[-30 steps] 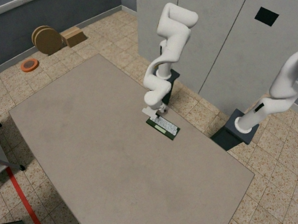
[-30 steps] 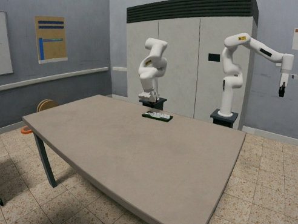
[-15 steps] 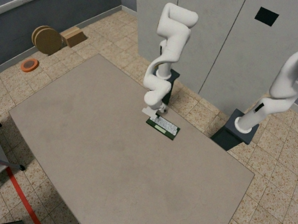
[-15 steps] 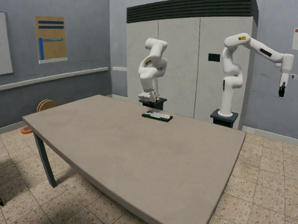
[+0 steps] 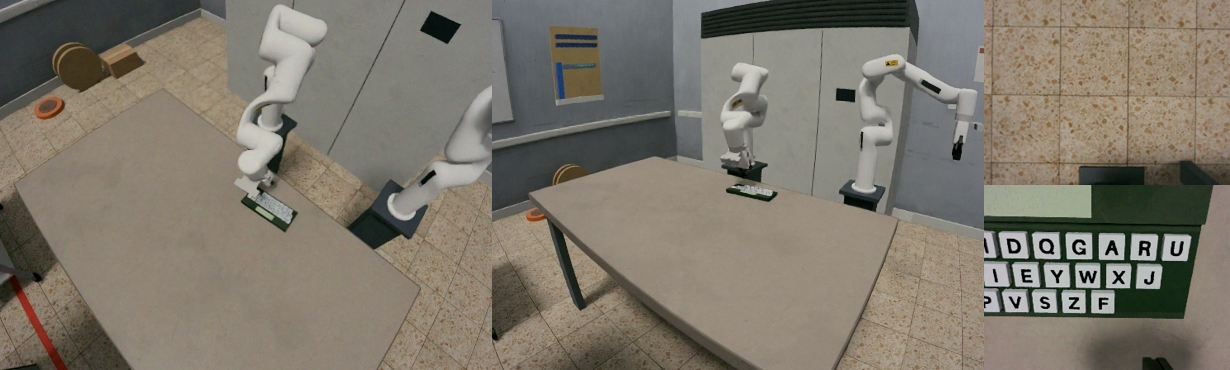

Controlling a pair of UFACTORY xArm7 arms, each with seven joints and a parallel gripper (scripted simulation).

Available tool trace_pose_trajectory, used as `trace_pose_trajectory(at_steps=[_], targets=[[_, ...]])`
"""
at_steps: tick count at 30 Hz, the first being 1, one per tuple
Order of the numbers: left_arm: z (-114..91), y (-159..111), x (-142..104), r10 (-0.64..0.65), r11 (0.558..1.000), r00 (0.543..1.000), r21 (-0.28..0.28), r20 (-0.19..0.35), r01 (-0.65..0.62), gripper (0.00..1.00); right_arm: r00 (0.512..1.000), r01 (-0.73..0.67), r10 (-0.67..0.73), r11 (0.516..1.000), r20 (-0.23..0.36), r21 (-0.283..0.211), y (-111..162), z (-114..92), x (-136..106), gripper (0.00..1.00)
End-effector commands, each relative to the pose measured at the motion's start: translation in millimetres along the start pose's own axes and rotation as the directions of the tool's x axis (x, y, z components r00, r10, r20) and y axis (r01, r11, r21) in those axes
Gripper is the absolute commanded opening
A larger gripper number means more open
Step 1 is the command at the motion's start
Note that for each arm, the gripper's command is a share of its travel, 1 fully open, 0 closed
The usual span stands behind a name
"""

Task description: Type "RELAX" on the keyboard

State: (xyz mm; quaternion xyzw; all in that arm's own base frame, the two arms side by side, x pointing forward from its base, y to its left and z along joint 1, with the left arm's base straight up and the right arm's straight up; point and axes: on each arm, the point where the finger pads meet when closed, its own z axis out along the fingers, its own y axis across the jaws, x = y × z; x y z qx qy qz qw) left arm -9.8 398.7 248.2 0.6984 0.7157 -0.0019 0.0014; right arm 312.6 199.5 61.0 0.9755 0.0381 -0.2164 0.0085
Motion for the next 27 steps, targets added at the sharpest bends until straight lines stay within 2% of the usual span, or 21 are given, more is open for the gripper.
trace_pose_trajectory(at_steps=[1, 13, 27], targets=[[-2, 0, 1, 0.000, 1.000, 1.000, -0.001, -0.005, 0.000, 1.00, 1.000, 0.001, -0.001, 1.000, -0.003, 0.002, -1, -2, 1, 0.00], [-2, 0, 1, 0.000, 1.000, 1.000, -0.001, -0.005, 0.000, 1.00, 1.000, 0.001, -0.001, 1.000, -0.004, 0.002, -2, -11, 5, 0.00], [-2, 0, 1, 0.000, 1.000, 1.000, -0.001, -0.005, 0.000, 1.00, 1.000, 0.001, -0.001, 1.000, -0.004, 0.002, -6, -52, 23, 0.00]])
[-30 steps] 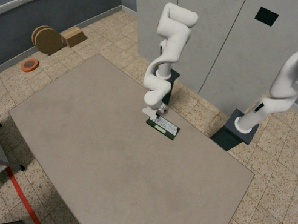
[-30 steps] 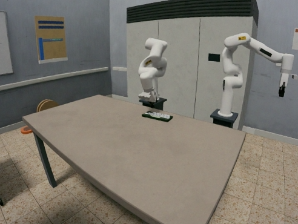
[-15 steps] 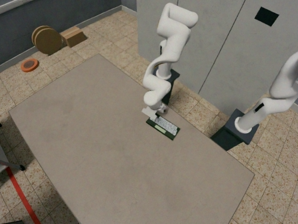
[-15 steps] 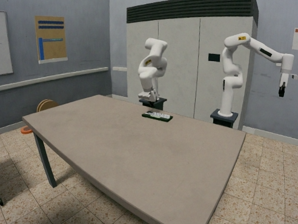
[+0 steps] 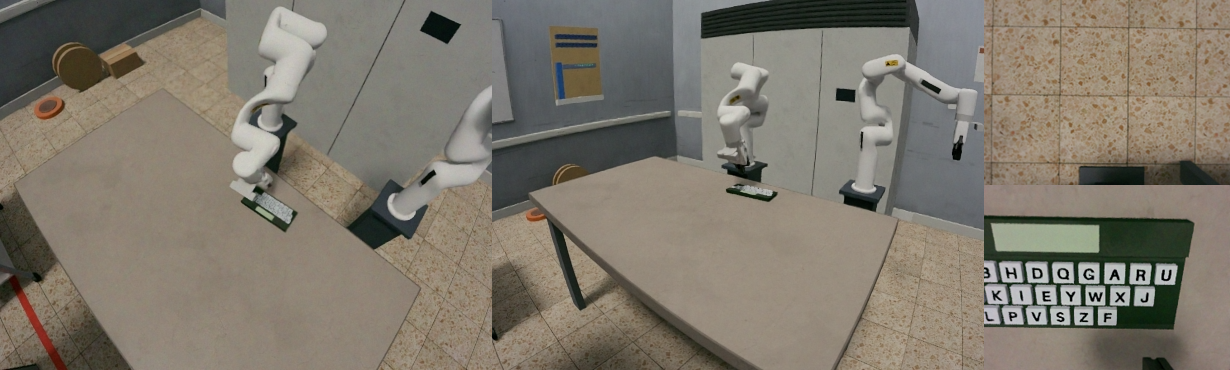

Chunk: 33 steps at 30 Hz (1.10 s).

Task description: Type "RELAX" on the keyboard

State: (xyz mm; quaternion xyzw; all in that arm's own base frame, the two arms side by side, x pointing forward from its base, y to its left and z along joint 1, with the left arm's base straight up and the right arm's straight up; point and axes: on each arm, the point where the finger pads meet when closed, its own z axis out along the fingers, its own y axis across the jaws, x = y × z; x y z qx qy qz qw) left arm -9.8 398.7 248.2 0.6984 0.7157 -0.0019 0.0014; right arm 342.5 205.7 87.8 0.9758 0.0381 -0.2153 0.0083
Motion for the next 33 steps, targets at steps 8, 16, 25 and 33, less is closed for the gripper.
trace_pose_trajectory(at_steps=[8, 16, 25, 33], targets=[[-2, 0, 1, 0.000, 1.000, 1.000, -0.001, -0.005, 0.000, 1.00, 1.000, 0.001, -0.001, 1.000, -0.002, 0.002, -4, -32, 14, 0.00], [-2, 0, 1, 0.000, 1.000, 1.000, -0.001, -0.005, 0.000, 1.00, 1.000, 0.001, -0.001, 1.000, -0.002, 0.002, -5, -45, 20, 0.00], [-2, 0, 1, 0.000, 1.000, 1.000, -0.001, -0.005, 0.000, 1.00, 1.000, 0.001, -0.001, 1.000, -0.002, 0.002, -5, -48, 21, 0.00], [-2, 0, 1, 0.000, 1.000, 1.000, -0.001, -0.005, 0.000, 1.00, 1.000, 0.001, -0.001, 1.000, -0.002, 0.002, -5, -45, 22, 0.00]])
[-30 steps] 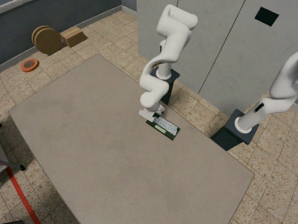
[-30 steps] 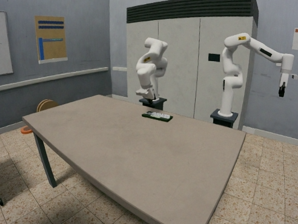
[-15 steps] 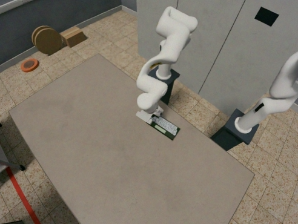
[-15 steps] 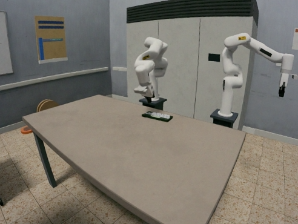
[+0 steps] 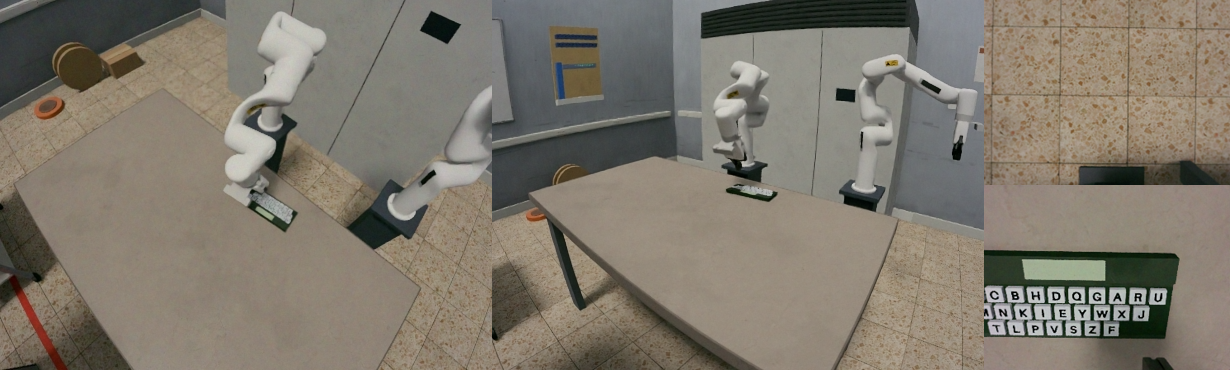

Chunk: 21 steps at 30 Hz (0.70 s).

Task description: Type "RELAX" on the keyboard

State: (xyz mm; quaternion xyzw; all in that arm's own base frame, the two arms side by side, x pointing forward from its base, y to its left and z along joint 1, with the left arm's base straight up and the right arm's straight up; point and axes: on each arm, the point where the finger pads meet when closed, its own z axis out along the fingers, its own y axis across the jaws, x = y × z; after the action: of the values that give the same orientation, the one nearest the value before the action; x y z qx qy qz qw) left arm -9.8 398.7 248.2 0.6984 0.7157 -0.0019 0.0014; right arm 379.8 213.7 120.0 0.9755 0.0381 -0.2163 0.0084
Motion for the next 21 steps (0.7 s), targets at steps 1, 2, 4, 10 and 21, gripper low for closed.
trace_pose_trajectory(at_steps=[1, 2, 4, 10, 21], targets=[[-2, 0, 1, 0.000, 1.000, 1.000, -0.001, -0.005, 0.000, 1.00, 1.000, 0.001, -0.001, 1.000, -0.004, 0.002, 0, 2, 2, 0.00], [-2, 0, 1, 0.000, 1.000, 1.000, -0.001, -0.005, 0.000, 1.00, 1.000, 0.001, -0.001, 1.000, -0.004, 0.002, 0, 4, 3, 0.00], [-2, 0, 1, 0.000, 1.000, 1.000, -0.001, -0.005, 0.000, 1.00, 1.000, 0.001, -0.001, 1.000, -0.004, 0.002, 0, 4, 3, 0.00], [-2, 0, 1, 0.000, 1.000, 1.000, -0.001, -0.005, 0.000, 1.00, 1.000, 0.001, -0.001, 1.000, -0.004, 0.002, 0, 19, 10, 0.00], [-2, 0, 1, 0.000, 1.000, 1.000, -0.001, -0.005, 0.000, 1.00, 1.000, 0.001, -0.001, 1.000, -0.004, 0.002, 0, 48, 24, 0.00]])
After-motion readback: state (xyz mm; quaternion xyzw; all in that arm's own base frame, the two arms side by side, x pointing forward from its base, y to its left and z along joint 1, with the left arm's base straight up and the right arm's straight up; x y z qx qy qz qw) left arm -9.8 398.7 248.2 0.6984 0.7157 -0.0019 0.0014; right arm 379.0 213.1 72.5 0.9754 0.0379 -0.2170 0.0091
